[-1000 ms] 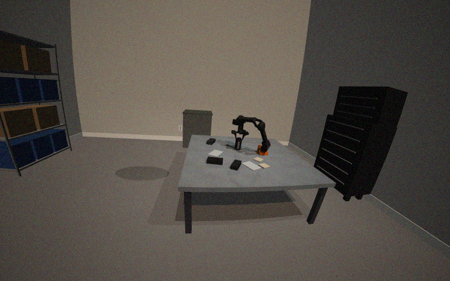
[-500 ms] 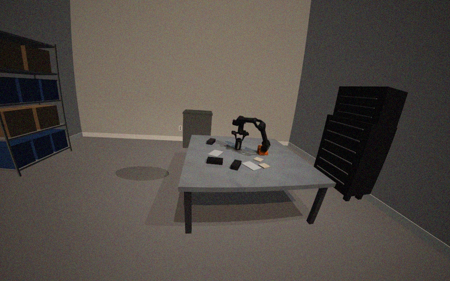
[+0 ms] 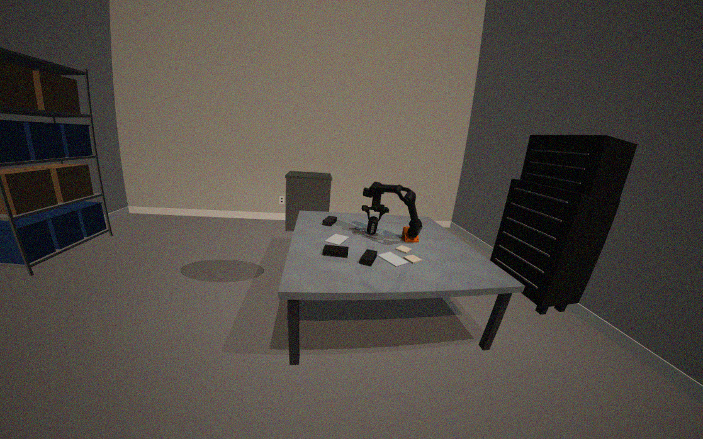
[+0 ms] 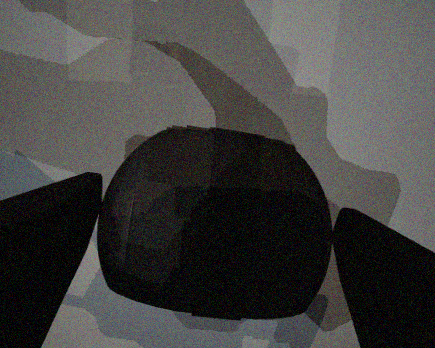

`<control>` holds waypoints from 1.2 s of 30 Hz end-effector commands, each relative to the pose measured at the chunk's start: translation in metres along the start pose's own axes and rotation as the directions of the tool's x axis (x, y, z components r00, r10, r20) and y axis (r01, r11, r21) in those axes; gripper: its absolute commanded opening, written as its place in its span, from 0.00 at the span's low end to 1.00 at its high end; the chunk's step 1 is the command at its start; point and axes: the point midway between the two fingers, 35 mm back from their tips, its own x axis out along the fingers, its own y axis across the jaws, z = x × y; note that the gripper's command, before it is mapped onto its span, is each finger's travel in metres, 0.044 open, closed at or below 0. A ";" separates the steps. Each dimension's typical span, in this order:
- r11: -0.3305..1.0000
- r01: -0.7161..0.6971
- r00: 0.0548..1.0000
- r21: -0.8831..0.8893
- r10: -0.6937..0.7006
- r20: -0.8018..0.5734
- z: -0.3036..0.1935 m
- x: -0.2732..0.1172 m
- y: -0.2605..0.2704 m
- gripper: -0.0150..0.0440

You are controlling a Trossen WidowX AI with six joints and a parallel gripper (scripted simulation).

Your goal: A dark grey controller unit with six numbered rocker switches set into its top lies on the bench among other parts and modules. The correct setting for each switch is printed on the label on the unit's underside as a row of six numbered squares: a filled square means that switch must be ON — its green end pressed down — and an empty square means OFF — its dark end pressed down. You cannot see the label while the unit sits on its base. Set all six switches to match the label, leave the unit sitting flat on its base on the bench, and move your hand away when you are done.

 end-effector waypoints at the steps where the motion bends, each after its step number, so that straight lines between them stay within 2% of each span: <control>1: 1.000 -0.003 1.000 0.007 0.003 0.005 0.003 0.003 0.001 0.82; 36: 1.000 -0.003 1.000 0.007 0.003 0.007 0.029 0.015 0.001 0.82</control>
